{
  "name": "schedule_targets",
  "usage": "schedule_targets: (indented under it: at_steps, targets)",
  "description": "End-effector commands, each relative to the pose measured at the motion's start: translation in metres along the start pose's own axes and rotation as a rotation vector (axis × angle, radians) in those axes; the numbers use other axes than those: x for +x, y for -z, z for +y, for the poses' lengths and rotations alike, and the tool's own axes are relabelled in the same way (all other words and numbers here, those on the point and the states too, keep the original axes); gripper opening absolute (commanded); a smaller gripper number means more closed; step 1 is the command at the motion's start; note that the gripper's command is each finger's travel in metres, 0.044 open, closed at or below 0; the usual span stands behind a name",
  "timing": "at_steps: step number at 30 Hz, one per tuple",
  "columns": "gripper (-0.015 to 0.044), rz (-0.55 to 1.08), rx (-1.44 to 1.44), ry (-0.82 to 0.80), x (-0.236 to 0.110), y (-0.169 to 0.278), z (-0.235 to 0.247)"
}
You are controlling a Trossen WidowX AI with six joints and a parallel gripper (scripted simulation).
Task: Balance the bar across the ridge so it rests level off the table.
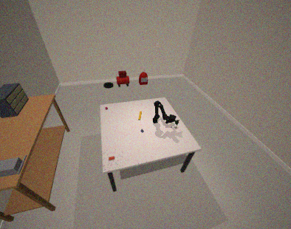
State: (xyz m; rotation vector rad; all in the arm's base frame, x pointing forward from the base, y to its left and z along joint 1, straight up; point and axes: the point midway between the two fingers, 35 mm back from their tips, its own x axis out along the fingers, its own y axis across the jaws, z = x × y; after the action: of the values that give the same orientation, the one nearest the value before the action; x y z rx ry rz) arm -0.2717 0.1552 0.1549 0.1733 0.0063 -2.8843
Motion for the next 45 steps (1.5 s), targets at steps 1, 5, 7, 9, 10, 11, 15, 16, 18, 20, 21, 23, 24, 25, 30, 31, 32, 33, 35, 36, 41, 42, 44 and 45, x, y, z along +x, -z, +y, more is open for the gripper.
schedule_targets:
  at_steps: [1, 5, 7, 9, 10, 11, 15, 16, 18, 20, 21, 23, 24, 25, 30, 31, 32, 33, 35, 36, 41, 42, 44, 45]
  targets:
    - [0.0374, 0.001, 0.0, 0.005, 0.0, 0.0, -0.001]
    - [0.0315, 0.013, 0.001, 0.095, -0.011, 0.002, -0.019]
    - [0.0315, 0.021, 0.001, 0.146, -0.018, 0.003, -0.03]
    - [0.0315, 0.03, 0.001, 0.188, -0.025, 0.005, -0.038]
    - [0.0315, 0.035, 0.001, 0.207, -0.029, 0.006, -0.042]
    - [0.0315, 0.04, 0.0, 0.227, -0.033, 0.007, -0.047]
    - [0.0315, 0.061, -0.002, 0.306, -0.05, 0.01, -0.062]
    - [0.0315, 0.067, -0.003, 0.325, -0.054, 0.011, -0.066]
    - [0.0315, 0.079, -0.003, 0.364, -0.064, 0.013, -0.073]
    - [0.0315, 0.091, -0.003, 0.403, -0.073, 0.016, -0.08]
    - [0.0315, 0.097, -0.002, 0.421, -0.078, 0.017, -0.083]
    - [0.0315, 0.11, -0.001, 0.459, -0.087, 0.019, -0.09]
    - [0.0315, 0.117, 0.001, 0.478, -0.092, 0.02, -0.093]
    - [0.0315, 0.123, 0.002, 0.496, -0.098, 0.021, -0.095]
    - [0.0315, 0.158, 0.009, 0.588, -0.124, 0.026, -0.109]
    - [0.0315, 0.165, 0.011, 0.606, -0.129, 0.028, -0.111]
    - [0.0315, 0.173, 0.013, 0.625, -0.135, 0.029, -0.113]
    - [0.0315, 0.181, 0.015, 0.643, -0.14, 0.03, -0.115]
    - [0.0315, 0.196, 0.02, 0.678, -0.151, 0.032, -0.119]
    - [0.0315, 0.204, 0.022, 0.696, -0.157, 0.034, -0.121]
    - [0.0315, 0.244, 0.036, 0.783, -0.185, 0.04, -0.128]
    - [0.0315, 0.252, 0.039, 0.8, -0.191, 0.041, -0.129]
    - [0.0315, 0.268, 0.045, 0.832, -0.203, 0.044, -0.131]
    - [0.0315, 0.277, 0.049, 0.849, -0.209, 0.045, -0.132]
